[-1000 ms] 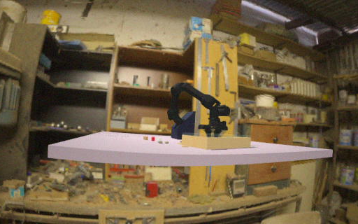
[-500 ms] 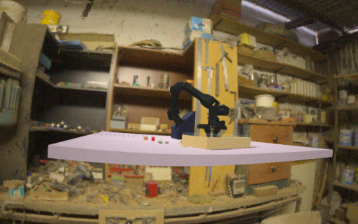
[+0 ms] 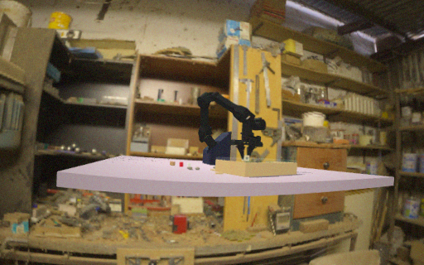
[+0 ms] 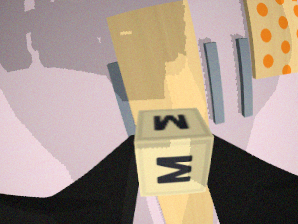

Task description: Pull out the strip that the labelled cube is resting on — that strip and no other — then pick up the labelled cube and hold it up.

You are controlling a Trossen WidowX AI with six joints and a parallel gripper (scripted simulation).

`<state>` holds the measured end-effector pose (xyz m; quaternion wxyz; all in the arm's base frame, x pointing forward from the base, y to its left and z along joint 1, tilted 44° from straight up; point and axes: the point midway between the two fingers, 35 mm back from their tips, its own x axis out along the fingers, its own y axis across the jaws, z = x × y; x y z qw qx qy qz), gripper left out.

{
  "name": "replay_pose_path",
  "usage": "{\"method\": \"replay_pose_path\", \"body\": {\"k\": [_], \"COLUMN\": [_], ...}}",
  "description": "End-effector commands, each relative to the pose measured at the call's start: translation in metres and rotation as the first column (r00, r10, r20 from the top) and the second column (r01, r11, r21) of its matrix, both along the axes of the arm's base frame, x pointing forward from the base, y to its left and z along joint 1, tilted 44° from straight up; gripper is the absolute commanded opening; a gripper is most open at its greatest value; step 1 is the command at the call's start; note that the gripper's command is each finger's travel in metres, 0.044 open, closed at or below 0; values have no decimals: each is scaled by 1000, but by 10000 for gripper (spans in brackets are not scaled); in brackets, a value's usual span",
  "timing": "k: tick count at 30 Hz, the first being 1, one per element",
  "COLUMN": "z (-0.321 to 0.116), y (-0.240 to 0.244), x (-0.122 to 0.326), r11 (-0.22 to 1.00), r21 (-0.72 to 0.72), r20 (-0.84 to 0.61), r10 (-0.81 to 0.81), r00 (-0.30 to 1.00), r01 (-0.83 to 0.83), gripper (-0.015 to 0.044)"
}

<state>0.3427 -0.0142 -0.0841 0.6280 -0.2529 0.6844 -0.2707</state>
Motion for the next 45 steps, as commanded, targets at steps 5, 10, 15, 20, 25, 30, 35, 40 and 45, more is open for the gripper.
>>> {"method": "replay_pose_path", "body": {"k": [5, 10, 15, 20, 25, 30, 35, 40, 45], "z": [6, 8, 10, 32, 36, 36, 36, 36, 36], "y": [2, 1, 1, 22, 25, 25, 25, 25, 25], "x": [-19, -37, -46, -43, -43, -43, -43, -43, -43], "r11": [1000, 1000, 1000, 1000, 1000, 1000, 1000, 1000, 1000], "r21": [3, 3, 3, 4, 4, 4, 4, 4, 4], "r20": [6, 5, 4, 4, 4, 4, 4, 4, 4], "r10": [-5, -5, -5, -5, -5, -5, -5, -5, -5], "r00": [1000, 1000, 1000, 1000, 1000, 1000, 1000, 1000, 1000], "r01": [5, 5, 5, 5, 5, 5, 5, 5, 5], "gripper": [0, 0, 0, 0, 0, 0, 0, 0, 0]}}
